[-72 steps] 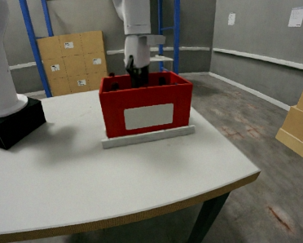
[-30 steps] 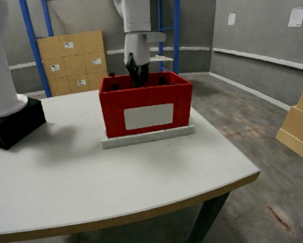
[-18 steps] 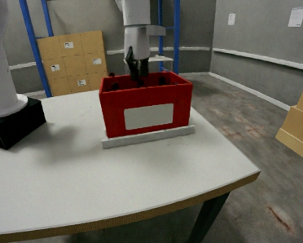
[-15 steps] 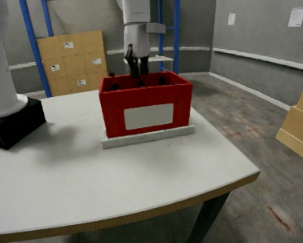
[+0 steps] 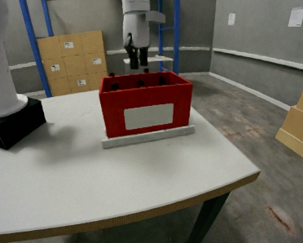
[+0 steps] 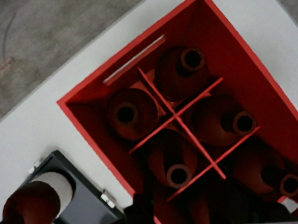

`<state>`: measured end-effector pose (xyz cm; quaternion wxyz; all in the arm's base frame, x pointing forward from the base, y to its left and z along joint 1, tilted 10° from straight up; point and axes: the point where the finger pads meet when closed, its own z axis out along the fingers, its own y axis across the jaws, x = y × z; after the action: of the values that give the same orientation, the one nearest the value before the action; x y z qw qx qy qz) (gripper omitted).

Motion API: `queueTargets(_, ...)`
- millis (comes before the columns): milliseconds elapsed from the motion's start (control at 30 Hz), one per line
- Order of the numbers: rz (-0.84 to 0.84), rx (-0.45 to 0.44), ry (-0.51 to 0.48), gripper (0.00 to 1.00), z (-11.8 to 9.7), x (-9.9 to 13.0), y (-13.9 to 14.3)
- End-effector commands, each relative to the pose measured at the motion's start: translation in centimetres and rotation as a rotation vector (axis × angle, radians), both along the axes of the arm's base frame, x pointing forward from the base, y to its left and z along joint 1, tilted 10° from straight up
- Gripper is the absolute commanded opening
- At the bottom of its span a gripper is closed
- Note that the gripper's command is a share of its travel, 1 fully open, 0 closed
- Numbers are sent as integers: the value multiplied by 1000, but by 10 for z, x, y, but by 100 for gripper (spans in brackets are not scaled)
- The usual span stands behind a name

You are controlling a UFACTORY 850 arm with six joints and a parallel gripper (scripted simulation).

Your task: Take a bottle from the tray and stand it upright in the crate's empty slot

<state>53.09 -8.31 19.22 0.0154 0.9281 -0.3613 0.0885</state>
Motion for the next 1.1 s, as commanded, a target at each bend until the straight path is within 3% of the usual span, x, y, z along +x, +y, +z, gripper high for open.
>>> queueTargets(0,0,0,-2,65,11,-1,1)
queueTargets(533,0,0,-2,65,19,-2,2)
queueTargets(567,0,0,-2,0,19,-2,2)
queueTargets(1067,0,0,-2,0,19,-2,2)
